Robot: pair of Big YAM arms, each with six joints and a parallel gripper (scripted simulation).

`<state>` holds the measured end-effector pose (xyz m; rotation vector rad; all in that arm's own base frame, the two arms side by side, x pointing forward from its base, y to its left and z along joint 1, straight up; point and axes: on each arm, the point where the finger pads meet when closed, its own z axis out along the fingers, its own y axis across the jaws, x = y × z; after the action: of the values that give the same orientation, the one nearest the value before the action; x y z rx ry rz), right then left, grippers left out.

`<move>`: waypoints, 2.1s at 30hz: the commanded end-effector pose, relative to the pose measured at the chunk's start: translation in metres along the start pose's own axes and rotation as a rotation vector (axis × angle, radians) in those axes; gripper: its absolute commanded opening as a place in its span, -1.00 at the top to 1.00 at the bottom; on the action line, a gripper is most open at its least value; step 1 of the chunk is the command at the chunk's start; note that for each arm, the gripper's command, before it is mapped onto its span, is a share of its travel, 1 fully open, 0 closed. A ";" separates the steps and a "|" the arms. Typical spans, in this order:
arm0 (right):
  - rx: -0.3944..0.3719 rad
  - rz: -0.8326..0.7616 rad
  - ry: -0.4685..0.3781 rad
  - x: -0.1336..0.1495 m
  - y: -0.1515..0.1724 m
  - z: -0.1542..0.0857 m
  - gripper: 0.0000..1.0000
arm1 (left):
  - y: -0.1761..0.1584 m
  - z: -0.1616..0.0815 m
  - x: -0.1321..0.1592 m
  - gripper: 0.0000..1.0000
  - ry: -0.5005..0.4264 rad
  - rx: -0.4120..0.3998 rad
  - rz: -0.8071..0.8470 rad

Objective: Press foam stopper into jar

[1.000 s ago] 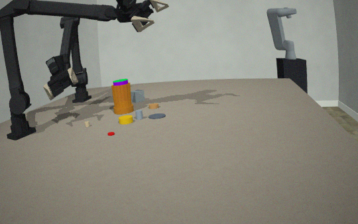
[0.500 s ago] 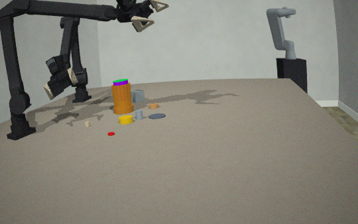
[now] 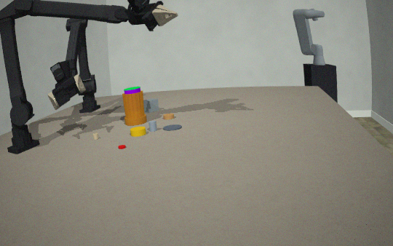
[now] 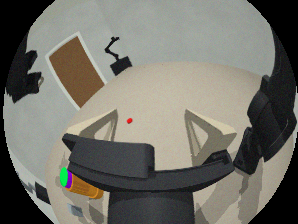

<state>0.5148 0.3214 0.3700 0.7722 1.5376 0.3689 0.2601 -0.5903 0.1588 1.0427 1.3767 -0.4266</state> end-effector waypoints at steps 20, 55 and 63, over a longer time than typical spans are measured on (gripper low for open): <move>-0.010 -0.063 -0.008 -0.048 -0.009 0.019 1.00 | -0.004 0.019 0.016 -0.96 0.158 -0.011 0.149; -0.140 -0.469 -0.002 -0.216 -0.094 0.073 1.00 | 0.056 -0.051 0.125 -0.96 1.167 0.139 1.137; -0.173 -0.563 -0.020 -0.251 -0.115 0.071 1.00 | 0.079 -0.074 0.128 -0.96 1.359 0.233 1.387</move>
<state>0.5540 0.0823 0.4585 0.2374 1.6269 0.1447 0.3028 -0.4454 0.0743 2.2159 1.3315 1.3148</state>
